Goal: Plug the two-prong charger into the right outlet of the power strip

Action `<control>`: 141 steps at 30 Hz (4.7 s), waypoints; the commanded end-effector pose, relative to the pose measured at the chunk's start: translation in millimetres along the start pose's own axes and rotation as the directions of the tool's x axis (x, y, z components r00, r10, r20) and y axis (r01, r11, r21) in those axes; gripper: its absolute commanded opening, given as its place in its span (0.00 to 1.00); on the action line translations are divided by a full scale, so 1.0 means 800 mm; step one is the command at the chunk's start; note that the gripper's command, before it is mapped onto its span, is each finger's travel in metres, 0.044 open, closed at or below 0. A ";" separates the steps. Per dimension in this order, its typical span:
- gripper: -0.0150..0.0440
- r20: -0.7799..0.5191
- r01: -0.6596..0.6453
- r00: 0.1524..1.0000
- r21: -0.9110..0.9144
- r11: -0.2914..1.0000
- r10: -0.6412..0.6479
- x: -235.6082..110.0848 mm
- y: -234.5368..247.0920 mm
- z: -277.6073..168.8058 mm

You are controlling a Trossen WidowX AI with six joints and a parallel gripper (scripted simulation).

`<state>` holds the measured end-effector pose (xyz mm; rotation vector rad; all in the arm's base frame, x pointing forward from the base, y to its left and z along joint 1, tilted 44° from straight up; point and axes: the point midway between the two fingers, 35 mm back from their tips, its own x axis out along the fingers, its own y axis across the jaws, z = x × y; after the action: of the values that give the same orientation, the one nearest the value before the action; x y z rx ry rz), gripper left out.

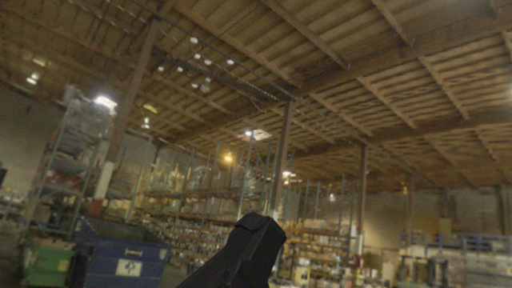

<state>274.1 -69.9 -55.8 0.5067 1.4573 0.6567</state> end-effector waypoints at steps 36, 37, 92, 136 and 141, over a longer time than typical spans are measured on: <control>0.25 0.002 -0.003 1.000 0.004 1.000 0.003 -0.001 0.000 0.009; 0.25 0.002 -0.003 1.000 0.004 1.000 0.003 -0.001 0.000 0.009; 0.25 0.002 -0.003 1.000 0.004 1.000 0.003 -0.001 0.000 0.033; 0.25 0.002 -0.003 1.000 0.004 1.000 0.003 -0.001 0.001 0.032; 0.25 0.002 -0.003 1.000 0.004 1.000 0.003 -0.002 0.001 0.032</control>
<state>293.0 -68.5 -53.5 0.5207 1.4864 0.6535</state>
